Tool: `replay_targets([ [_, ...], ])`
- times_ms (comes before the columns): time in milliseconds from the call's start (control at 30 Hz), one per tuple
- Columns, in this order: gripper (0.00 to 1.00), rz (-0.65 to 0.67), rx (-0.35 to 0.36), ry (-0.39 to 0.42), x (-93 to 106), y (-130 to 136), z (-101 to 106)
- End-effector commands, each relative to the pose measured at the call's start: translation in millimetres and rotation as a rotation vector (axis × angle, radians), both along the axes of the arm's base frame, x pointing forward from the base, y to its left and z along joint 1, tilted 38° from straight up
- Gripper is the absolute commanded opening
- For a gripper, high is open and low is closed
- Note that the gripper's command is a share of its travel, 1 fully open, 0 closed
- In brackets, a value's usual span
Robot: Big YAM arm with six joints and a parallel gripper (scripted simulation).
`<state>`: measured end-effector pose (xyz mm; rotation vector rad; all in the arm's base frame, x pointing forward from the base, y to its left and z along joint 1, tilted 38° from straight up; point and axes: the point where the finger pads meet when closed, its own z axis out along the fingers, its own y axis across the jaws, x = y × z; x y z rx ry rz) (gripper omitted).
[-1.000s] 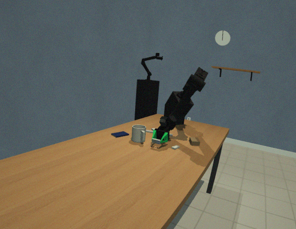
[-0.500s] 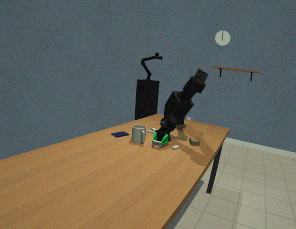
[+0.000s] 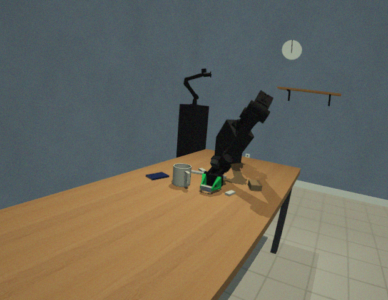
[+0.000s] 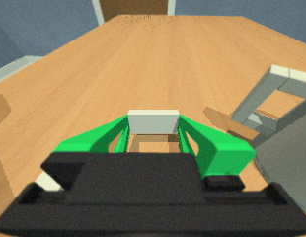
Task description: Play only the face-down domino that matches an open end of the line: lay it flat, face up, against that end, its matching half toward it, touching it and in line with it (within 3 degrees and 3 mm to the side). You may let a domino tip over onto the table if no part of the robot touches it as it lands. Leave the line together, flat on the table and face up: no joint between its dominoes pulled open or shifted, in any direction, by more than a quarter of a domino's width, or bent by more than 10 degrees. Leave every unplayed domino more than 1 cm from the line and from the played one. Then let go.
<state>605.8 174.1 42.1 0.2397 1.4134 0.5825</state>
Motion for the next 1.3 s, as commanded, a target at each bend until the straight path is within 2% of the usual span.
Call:
replay_targets([
  [0, 0.53, -0.012, 0.011, -0.093, -0.5, -4.7, 5.5],
  [233, 0.53, -0.012, 0.011, -0.093, -0.5, -4.7, 5.5],
  [267, 0.53, -0.005, 0.003, -0.014, 0.6, -2.3, 3.5],
  [567, 0.53, -0.012, 0.011, -0.093, -0.5, -4.5, 5.4],
  [800, 0.53, -0.012, 0.011, -0.093, -0.5, -4.5, 5.4],
  [833, 0.53, -0.005, 0.002, -0.011, 0.7, -2.3, 3.5],
  [1133, 0.53, -0.011, 0.007, -0.066, -0.2, -4.3, 5.4],
  [1267, 0.53, -0.011, 0.007, -0.066, -0.2, -4.3, 5.4],
])
